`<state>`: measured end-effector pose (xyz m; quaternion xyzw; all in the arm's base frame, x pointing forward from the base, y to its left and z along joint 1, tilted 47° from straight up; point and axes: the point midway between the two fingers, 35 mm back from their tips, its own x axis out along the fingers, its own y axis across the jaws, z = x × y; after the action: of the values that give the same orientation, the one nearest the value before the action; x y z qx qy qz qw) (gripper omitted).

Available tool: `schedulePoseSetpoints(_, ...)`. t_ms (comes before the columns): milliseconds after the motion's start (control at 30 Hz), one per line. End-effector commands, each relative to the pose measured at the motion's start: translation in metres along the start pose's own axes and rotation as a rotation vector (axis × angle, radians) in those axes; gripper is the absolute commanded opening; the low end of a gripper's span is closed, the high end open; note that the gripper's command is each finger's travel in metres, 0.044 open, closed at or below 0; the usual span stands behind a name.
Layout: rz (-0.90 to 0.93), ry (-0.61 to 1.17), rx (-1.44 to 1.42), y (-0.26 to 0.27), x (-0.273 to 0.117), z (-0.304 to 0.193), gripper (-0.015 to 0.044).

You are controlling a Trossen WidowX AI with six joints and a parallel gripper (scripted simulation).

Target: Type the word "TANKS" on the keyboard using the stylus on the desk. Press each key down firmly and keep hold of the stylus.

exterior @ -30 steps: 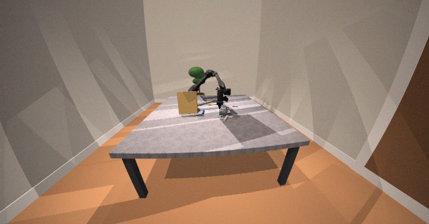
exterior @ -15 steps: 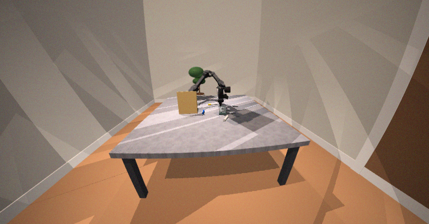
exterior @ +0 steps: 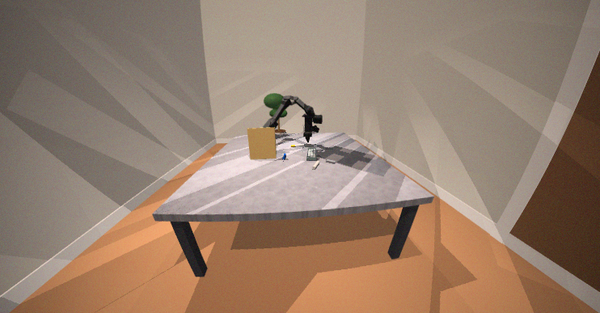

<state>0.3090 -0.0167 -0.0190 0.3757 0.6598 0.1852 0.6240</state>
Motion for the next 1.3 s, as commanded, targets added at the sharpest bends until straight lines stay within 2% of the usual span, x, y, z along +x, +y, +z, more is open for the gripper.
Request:
schedulePoseSetpoints(0,-0.006,0.001,-0.013,0.003,-0.012,0.000,0.0000)
schedulePoseSetpoints(167,-0.020,0.114,0.114,-0.047,0.008,-0.034,0.0000)
schedulePoseSetpoints(367,0.021,0.349,0.310,-0.104,0.041,-0.116,0.0000)
schedulePoseSetpoints(500,0.092,0.506,0.405,-0.115,0.056,-0.173,0.0000)
schedulePoseSetpoints(1267,0.099,0.517,0.410,-0.115,0.080,-0.177,0.0000)
